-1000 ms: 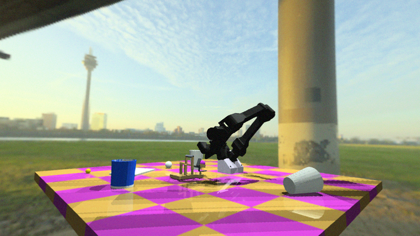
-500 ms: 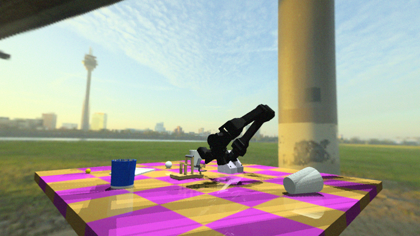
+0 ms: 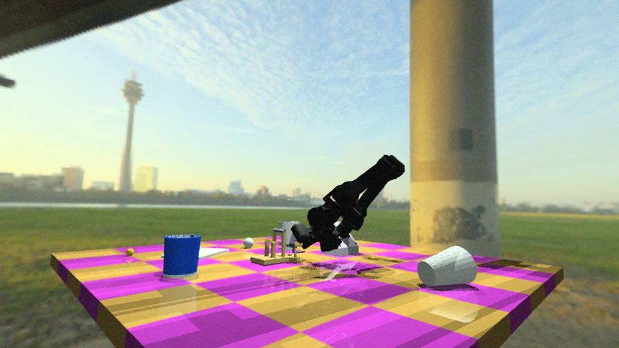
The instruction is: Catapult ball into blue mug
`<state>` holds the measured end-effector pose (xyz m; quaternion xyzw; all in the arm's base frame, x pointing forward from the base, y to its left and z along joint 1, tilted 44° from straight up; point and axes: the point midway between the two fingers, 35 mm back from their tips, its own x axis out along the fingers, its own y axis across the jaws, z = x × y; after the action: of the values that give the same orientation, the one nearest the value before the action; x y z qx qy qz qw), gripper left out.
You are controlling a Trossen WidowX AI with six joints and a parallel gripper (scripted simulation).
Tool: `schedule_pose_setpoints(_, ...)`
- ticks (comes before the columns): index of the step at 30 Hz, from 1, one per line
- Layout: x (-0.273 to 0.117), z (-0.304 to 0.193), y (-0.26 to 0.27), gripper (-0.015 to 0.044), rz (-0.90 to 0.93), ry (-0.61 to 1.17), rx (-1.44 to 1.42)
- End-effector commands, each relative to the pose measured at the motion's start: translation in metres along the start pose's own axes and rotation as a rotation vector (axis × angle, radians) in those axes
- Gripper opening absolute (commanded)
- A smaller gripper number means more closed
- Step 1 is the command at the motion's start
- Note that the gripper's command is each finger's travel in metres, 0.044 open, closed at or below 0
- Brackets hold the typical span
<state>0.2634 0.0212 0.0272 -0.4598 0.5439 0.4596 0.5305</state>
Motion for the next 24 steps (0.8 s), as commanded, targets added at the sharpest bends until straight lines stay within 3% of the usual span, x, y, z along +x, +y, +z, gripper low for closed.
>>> schedule_pose_setpoints(1,0.007,0.005,0.004,0.0000,0.012,-0.002,-0.002)
schedule_pose_setpoints(13,0.022,0.021,0.006,0.0000,0.012,-0.003,-0.003)
schedule_pose_setpoints(21,-0.099,-0.020,-0.001,0.0000,-0.006,-0.002,-0.002)
schedule_pose_setpoints(24,-0.110,-0.024,0.002,0.0000,-0.007,-0.001,-0.001)
